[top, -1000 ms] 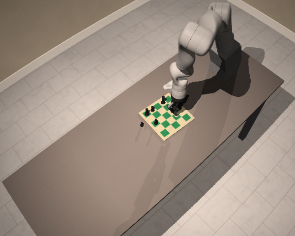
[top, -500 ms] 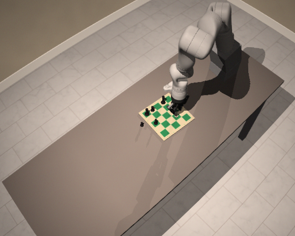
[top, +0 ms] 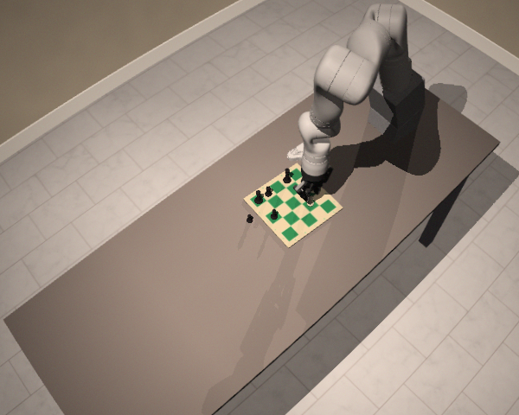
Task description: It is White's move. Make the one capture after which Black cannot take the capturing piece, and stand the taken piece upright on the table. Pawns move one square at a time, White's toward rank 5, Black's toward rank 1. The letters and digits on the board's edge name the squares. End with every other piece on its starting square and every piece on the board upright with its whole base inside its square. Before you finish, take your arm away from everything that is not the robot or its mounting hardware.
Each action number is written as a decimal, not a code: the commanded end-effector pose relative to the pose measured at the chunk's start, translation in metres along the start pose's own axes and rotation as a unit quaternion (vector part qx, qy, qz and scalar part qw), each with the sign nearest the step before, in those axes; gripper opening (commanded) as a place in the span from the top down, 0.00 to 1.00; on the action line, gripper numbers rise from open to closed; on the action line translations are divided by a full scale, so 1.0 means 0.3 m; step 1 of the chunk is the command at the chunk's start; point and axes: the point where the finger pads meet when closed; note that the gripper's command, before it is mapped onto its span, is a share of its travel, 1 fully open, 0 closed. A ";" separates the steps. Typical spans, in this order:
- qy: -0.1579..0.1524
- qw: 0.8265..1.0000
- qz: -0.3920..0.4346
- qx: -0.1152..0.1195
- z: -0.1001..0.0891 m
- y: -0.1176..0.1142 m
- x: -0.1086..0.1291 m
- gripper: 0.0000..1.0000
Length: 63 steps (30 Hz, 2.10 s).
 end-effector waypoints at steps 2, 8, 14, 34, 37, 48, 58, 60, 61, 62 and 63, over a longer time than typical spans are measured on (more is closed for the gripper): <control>0.000 1.000 0.000 0.000 -0.001 -0.001 -0.001 0.63; 0.000 1.000 0.000 0.000 -0.001 -0.001 -0.001 0.63; 0.000 1.000 0.000 0.000 -0.001 -0.001 -0.001 0.63; 0.000 1.000 0.000 0.000 0.031 -0.001 -0.001 0.63; 0.000 1.000 0.000 0.000 0.043 -0.001 -0.001 0.63; 0.000 1.000 0.000 0.000 0.097 -0.001 -0.001 0.63; 0.000 1.000 0.000 0.000 0.104 -0.001 -0.001 0.63; 0.000 1.000 0.000 0.000 0.104 -0.001 -0.001 0.63; 0.000 1.000 0.000 0.000 0.104 -0.001 -0.001 0.63; 0.000 1.000 0.000 0.000 0.104 -0.001 -0.001 0.63; 0.000 1.000 0.000 0.000 0.104 -0.001 -0.001 0.63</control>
Point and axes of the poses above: the point where the finger pads meet when closed, its own z axis out along the fingers, its own y axis across the jaws, x = y × z, and after that the axes turned 4 degrees about z, right-handed
